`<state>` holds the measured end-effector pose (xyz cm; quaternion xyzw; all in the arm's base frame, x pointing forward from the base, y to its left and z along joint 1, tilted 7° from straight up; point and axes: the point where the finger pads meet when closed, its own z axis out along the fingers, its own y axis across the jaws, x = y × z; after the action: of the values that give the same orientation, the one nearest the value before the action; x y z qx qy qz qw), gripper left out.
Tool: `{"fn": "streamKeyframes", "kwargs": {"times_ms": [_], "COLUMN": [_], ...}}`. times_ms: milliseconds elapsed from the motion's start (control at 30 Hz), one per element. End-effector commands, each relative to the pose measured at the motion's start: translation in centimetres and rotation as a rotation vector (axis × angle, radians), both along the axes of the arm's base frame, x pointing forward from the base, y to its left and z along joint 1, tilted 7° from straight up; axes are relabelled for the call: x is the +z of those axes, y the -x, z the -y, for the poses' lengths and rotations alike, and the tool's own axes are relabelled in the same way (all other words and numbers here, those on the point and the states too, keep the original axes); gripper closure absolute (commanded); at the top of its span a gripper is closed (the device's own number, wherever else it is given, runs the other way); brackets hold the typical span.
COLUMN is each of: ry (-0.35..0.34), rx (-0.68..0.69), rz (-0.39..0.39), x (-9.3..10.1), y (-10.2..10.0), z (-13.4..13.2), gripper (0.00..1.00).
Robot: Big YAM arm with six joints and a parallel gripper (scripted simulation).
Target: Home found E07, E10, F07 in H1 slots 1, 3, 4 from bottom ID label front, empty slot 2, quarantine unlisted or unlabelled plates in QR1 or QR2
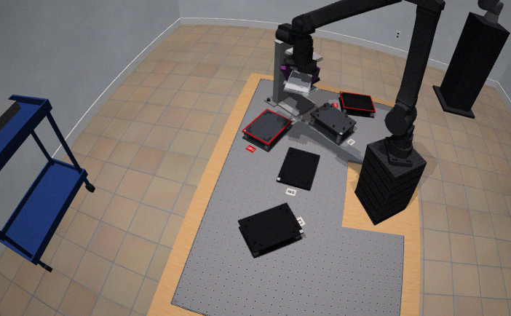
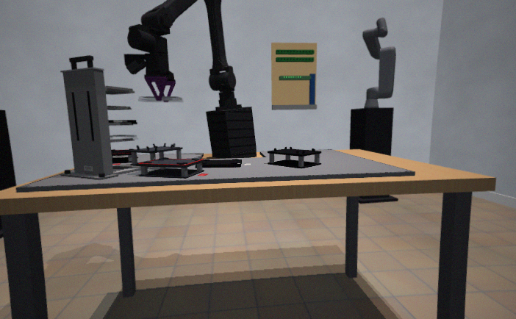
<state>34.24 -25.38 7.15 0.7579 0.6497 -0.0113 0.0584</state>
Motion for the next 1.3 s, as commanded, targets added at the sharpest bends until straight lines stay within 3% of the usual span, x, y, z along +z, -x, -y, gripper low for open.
{"fn": "streamKeyframes", "kwargs": {"times_ms": [0, 33, 67, 300, 567, 600, 633, 1133, 1167, 1233, 1267], "ry": [0.021, 0.028, 0.018, 0.003, 0.002, 0.008, 0.002, -0.001, 0.004, 0.005, -0.003], "rx": [-0.097, -0.122, -0.143, -0.305, -0.311, -0.317, -0.311, -0.31, -0.321, -0.334, -0.333], "rz": [0.046, 0.065, 0.051, 0.071, 0.072, 0.09, 0.073, 0.075, 0.092, 0.094, 0.067], "x": [2.0, 2.8, 2.0, 2.1, 2.2, 3.0, 2.2, 2.3, 3.2, 1.7, 0.4], "y": [-2.2, -2.5, -2.8, -5.1, -7.0, -7.2, -7.7, -11.8, -12.0, -12.1, -11.1], "z": [0.9, 0.9, 0.7, -0.1, -0.8, -0.6, -1.0, -2.6, -2.2, -1.3, -1.9], "gripper": [0.14, 0.14, 0.14, 0.14, 0.14, 0.14, 0.14, 0.14, 0.14, 0.14, 0.14]}}
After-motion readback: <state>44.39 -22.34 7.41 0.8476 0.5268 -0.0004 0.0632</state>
